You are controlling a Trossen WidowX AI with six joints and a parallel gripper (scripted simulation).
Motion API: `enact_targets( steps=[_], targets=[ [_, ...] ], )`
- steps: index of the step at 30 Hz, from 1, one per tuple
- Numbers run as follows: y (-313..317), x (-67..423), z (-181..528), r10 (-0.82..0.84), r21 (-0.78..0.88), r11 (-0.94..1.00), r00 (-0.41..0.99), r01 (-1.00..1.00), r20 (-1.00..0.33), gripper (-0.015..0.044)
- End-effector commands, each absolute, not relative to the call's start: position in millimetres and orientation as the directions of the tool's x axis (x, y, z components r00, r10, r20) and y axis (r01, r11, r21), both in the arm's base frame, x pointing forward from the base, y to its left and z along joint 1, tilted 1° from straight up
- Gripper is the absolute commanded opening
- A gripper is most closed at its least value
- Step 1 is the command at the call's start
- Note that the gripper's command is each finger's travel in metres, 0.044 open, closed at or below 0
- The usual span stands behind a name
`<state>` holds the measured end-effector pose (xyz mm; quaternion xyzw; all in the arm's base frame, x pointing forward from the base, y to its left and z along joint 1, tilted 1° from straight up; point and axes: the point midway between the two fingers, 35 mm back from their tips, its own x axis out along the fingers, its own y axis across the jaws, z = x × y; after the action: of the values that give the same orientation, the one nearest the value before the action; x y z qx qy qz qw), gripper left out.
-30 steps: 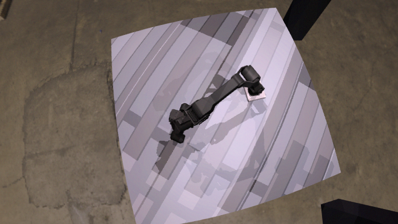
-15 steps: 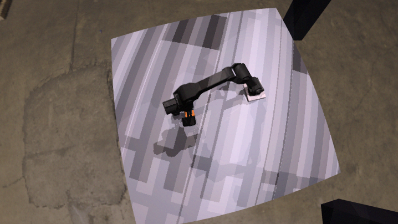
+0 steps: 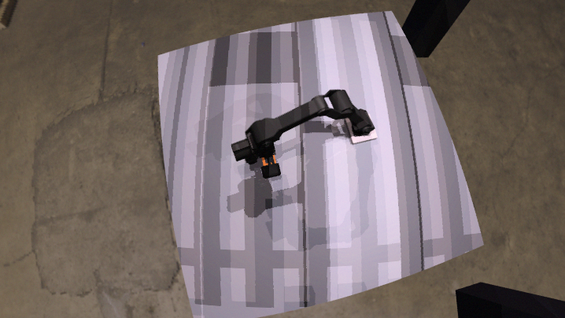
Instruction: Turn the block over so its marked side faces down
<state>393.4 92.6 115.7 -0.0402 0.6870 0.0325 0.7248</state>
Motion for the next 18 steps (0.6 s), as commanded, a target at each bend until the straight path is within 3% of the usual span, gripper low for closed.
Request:
enact_targets(
  steps=[1,18],
  targets=[
    [93,393,107,-0.002,-0.008,0.994,0.052,-0.108,-0.999,0.0440],
    [92,395,78,-0.002,-0.008,0.994,0.052,-0.108,-0.999,0.0440]
  ],
)
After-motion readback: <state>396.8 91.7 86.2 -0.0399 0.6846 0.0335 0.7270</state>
